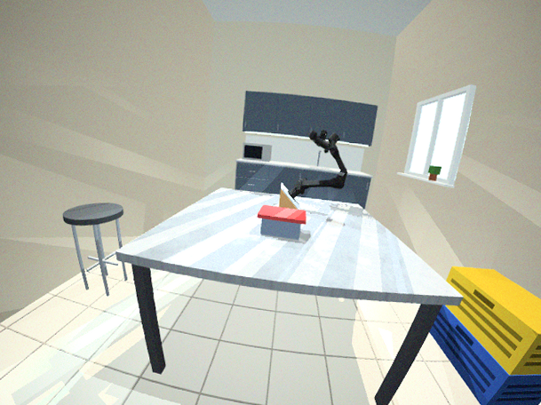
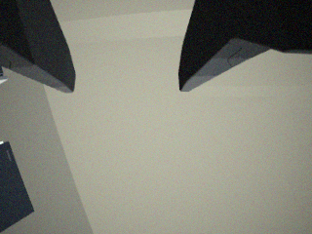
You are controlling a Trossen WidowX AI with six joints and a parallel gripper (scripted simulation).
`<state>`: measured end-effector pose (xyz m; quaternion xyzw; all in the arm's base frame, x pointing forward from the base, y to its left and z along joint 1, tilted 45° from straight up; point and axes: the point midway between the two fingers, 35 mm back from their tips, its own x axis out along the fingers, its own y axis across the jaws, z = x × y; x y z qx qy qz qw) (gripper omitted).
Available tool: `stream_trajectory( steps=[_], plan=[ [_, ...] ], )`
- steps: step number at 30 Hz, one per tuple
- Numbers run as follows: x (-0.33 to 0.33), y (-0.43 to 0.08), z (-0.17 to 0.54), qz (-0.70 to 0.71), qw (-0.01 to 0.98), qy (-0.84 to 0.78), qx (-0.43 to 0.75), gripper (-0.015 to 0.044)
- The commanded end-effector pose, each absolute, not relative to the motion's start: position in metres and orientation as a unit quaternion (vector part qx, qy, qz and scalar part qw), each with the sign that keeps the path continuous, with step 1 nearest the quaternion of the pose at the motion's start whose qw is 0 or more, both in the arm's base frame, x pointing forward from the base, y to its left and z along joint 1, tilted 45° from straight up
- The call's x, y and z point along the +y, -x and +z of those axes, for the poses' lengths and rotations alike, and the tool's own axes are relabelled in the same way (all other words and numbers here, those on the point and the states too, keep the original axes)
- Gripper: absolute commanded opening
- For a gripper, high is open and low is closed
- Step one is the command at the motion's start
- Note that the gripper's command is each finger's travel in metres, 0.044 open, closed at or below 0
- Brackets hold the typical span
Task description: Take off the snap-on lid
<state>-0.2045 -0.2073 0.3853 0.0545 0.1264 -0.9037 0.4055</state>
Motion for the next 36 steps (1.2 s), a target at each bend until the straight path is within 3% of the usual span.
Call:
stream_trajectory(
  steps=[1,11,19,28,36],
  plan=[
    [-0.261,0.173,0.346,-0.849,0.507,-0.129,0.07,0.0235],
    [-0.331,0.075,0.269,-0.703,0.638,-0.314,-0.001,0.0235],
    [-0.344,-0.012,0.215,-0.577,0.671,-0.466,-0.011,0.0235],
    [-0.318,-0.114,0.155,-0.428,0.641,-0.637,0.025,0.0235],
    [-0.258,-0.199,0.106,-0.294,0.55,-0.775,0.102,0.0235]
  ],
)
